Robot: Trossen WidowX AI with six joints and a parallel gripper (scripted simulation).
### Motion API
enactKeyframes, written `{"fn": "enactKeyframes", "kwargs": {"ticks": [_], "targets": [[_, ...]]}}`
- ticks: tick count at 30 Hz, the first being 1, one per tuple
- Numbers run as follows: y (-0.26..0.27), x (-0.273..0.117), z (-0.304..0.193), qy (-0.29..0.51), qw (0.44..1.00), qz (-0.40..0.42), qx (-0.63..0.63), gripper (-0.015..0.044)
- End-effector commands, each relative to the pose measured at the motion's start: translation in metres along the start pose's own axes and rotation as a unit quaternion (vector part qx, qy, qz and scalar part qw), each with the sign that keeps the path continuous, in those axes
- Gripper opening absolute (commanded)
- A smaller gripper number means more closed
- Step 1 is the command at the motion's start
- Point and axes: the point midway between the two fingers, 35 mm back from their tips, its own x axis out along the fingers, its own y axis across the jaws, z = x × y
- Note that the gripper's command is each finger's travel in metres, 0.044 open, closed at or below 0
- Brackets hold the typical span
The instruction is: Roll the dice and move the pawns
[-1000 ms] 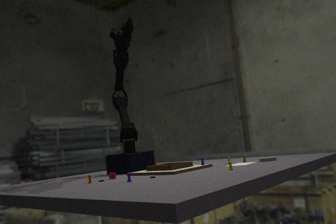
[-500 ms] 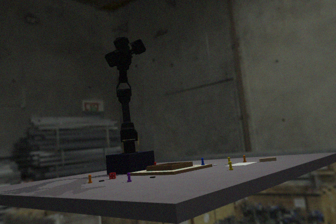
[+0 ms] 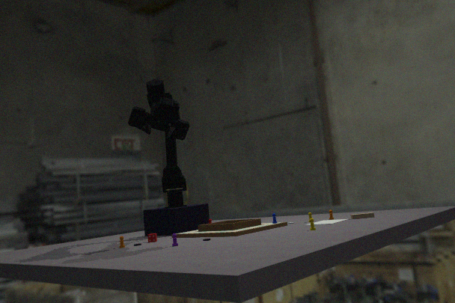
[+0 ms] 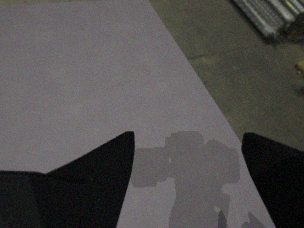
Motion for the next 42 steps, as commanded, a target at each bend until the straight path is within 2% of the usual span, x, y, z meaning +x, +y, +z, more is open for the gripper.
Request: {"fn": "enactKeyframes", "kwargs": {"ticks": [1,6,9,17,42], "targets": [[0.006,0.033,-0.069,0.104,0.988,0.037,-0.108,0.0275],[0.017,0.052,-0.140,0.192,0.949,0.110,-0.225,0.0275],[0.030,0.058,-0.185,0.234,0.905,0.178,-0.308,0.0275],[0.061,0.049,-0.274,0.266,0.777,0.350,-0.450,0.0275],[0.067,0.063,-0.295,0.265,0.767,0.363,-0.459,0.0275]]}}
